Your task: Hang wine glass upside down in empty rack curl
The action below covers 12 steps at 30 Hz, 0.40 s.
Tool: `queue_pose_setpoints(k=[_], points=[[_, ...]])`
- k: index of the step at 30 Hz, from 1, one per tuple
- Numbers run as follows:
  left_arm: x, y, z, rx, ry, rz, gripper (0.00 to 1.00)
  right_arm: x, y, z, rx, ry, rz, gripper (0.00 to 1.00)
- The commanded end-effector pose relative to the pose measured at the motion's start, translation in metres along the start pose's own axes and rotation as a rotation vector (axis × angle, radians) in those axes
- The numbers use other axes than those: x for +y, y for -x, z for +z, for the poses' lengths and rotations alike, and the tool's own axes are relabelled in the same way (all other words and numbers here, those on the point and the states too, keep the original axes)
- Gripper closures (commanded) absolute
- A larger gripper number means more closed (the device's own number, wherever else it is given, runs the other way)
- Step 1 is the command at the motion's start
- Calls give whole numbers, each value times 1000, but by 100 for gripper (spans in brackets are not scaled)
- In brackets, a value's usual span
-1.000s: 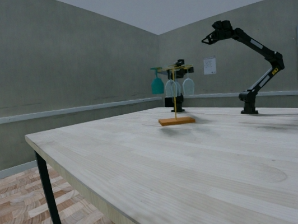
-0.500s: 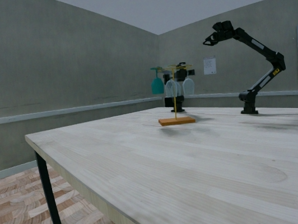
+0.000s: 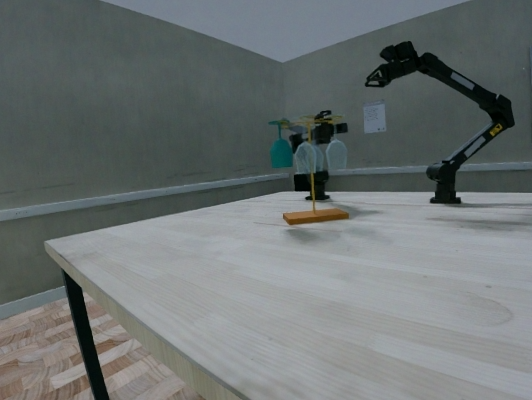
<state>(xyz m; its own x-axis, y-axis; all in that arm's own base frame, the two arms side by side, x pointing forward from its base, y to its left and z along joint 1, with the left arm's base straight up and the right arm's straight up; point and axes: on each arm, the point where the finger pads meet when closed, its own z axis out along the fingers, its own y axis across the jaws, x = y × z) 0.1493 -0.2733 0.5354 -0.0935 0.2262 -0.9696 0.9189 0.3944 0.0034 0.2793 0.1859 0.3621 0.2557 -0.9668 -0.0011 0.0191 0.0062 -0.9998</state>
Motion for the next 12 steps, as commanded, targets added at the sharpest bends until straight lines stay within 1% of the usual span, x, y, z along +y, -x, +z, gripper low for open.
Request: queue_pose_setpoints(k=[1, 3, 5, 12], points=[[-6, -1, -5, -10, -7, 9, 10, -43, 3, 1, -5, -52, 27, 0], [-6, 0, -5, -12, -7, 10, 10, -43, 3, 1, -5, -52, 27, 0], [-5, 11, -9, -30, -4, 12, 10, -43, 3, 1, -5, -52, 27, 0], [-3, 11, -8, -27, 1, 10, 10, -43, 3, 1, -5, -52, 27, 0]])
